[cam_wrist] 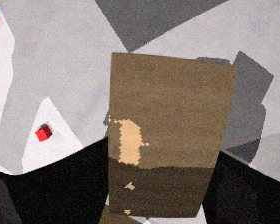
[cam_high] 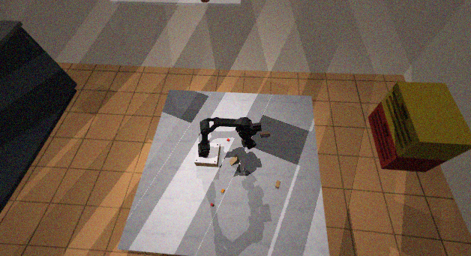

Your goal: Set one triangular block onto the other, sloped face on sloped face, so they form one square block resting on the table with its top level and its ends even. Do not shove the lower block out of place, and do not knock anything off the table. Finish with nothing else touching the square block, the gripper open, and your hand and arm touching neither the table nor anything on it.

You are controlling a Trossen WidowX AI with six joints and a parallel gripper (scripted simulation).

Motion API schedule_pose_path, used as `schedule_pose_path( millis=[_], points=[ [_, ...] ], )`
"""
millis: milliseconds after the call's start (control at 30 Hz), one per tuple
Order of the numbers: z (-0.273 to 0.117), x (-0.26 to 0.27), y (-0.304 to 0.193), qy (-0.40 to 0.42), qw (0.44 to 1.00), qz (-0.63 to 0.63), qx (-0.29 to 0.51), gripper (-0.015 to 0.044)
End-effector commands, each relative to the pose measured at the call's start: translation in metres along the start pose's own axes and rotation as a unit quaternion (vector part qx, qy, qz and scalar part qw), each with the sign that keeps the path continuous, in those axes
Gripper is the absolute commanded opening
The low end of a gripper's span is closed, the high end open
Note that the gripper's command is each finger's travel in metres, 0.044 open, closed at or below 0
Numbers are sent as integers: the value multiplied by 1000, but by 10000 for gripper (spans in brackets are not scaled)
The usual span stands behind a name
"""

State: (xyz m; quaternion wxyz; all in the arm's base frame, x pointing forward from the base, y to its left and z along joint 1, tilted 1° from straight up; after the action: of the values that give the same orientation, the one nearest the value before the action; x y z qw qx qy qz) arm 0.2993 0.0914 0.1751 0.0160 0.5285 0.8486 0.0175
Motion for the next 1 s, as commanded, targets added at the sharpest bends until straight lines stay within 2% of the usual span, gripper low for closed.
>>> schedule_pose_path(
  millis=[0, 967],
  points=[
    [-4, -12, -15, 0, 1000, -2, 3, 0],
    [-20, -65, -138, -3, 1000, -2, 7, 0]
  ],
)
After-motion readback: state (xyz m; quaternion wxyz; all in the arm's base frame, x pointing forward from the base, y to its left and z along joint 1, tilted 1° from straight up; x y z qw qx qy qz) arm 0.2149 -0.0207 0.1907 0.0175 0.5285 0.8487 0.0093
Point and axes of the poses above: the point midway between the two fingers, 35 mm back from their tips, its own z axis out along the fingers, its own x axis across the jaws, y = z × x, the point moved 5 cm from there along -z, back along the fingers, and after that the axes turned 11 degrees about z, right-handed, at the moved point
